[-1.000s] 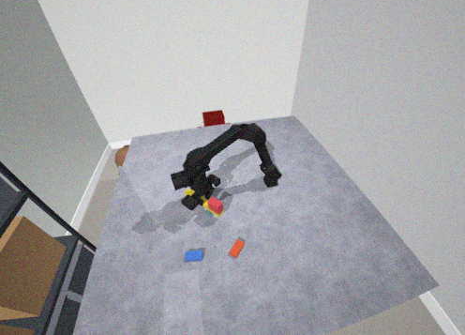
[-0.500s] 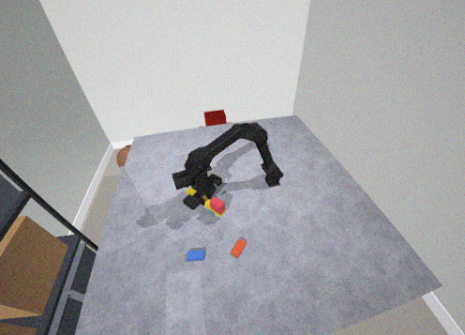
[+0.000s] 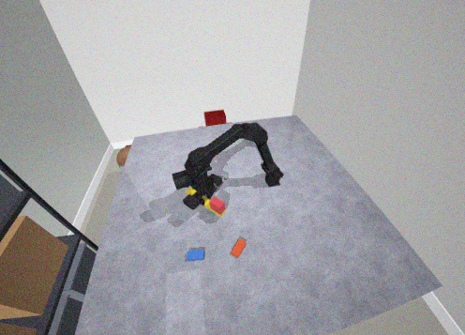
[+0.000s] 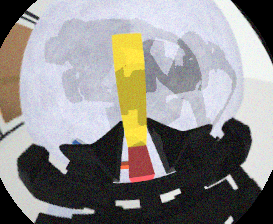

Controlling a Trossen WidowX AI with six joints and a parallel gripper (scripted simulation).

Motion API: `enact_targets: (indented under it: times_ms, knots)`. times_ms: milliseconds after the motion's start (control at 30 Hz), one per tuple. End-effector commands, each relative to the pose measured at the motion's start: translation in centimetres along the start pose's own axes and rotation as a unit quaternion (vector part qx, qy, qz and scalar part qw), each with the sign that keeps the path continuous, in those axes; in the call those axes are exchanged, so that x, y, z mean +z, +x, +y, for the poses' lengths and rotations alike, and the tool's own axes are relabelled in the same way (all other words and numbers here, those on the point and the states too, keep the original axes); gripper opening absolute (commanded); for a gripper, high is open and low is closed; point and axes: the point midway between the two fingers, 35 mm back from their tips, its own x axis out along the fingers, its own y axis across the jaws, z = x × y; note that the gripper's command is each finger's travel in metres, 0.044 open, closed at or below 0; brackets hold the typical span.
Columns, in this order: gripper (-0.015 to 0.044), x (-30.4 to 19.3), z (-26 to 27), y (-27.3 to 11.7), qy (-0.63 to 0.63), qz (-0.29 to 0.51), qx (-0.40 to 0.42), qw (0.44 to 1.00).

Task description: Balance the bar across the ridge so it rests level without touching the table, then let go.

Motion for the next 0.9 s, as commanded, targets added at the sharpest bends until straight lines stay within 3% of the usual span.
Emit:
enact_targets:
  times_ms: [0, 333, 667, 767, 867]
  knots:
    - [0.0185, 0.0, 0.0, 0.0, 0.000, 0.000, -0.001, 1.000]
    - [0.0185, 0.0, 0.0, 0.0, 0.000, 0.000, -0.001, 1.000]
    - [0.0440, 0.0, 0.0, 0.0, 0.000, 0.000, -0.001, 1.000]
    - [0.0440, 0.0, 0.0, -0.2, 0.000, 0.000, -0.001, 1.000]
    - [0.0440, 0.2, 0.4, -2.7, 0.000, 0.000, 0.000, 1.000]
